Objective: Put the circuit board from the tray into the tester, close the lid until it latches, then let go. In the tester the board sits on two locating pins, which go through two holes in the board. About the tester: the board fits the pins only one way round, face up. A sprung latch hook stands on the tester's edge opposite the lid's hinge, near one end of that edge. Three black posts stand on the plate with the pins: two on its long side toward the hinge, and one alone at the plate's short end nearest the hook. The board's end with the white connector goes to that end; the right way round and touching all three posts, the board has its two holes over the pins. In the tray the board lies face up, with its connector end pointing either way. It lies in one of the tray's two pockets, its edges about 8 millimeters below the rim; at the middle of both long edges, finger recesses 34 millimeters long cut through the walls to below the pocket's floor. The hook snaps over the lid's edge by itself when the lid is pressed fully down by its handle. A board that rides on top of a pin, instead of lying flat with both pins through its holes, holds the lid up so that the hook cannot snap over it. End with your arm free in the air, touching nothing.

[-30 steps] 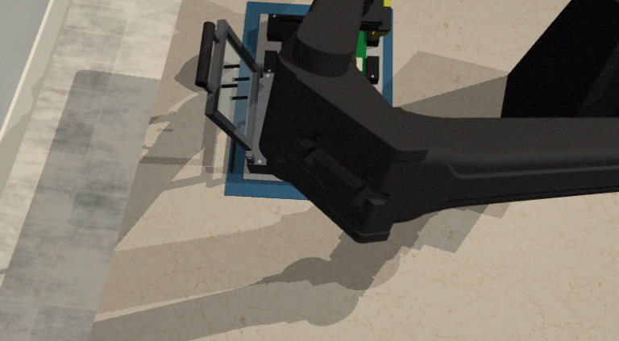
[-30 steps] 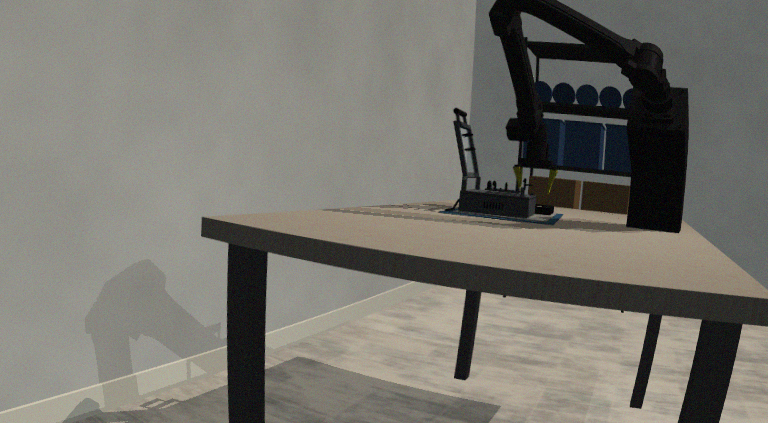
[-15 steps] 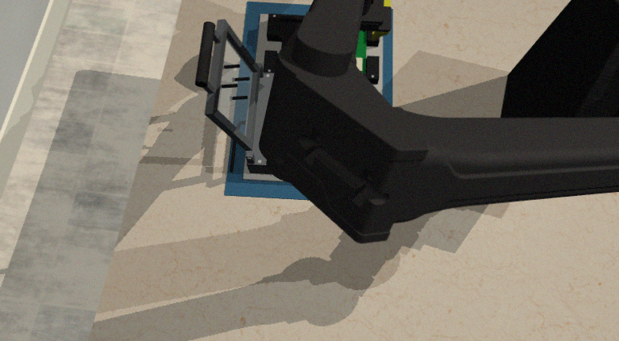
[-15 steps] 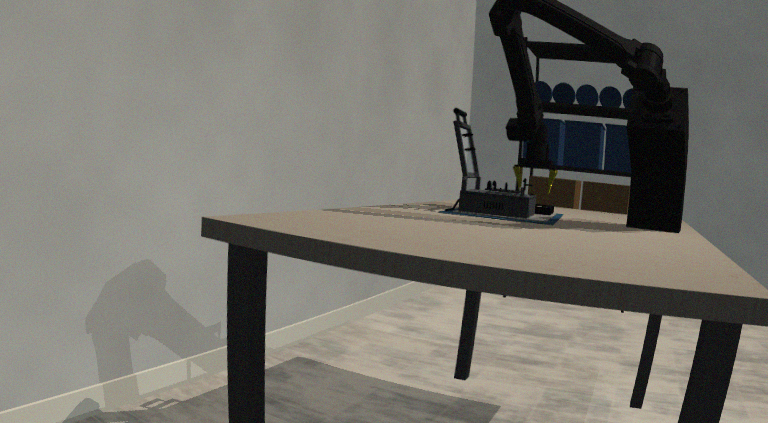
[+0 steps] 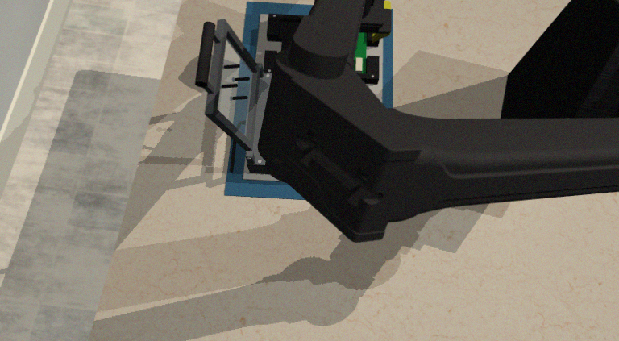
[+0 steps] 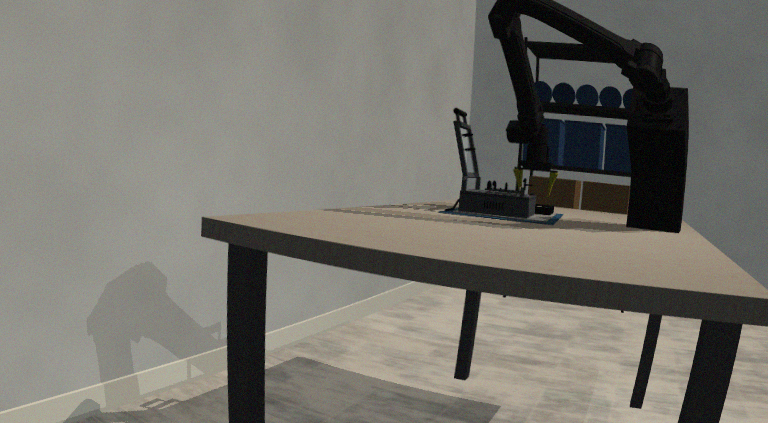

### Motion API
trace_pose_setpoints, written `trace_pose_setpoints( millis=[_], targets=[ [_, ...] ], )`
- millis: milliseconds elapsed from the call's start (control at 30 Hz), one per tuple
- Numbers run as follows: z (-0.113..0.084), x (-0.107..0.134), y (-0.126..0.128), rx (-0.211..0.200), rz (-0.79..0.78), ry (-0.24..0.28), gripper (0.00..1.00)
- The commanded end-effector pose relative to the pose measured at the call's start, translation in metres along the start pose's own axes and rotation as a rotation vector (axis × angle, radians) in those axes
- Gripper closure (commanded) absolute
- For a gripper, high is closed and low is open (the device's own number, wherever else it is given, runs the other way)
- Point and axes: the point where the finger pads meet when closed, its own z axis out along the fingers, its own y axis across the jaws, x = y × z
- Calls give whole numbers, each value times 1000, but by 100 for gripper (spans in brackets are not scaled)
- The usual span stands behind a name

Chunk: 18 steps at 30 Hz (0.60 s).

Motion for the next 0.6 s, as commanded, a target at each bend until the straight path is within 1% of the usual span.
trace_pose_setpoints(
  millis=[0, 433, 567],
  targets=[
    [6, -2, 2, -4, -1, -2, 8],
    [21, -3, 2, -7, -1, -2, 8],
    [22, -2, 4, -8, -5, -2, 8]
  ],
)
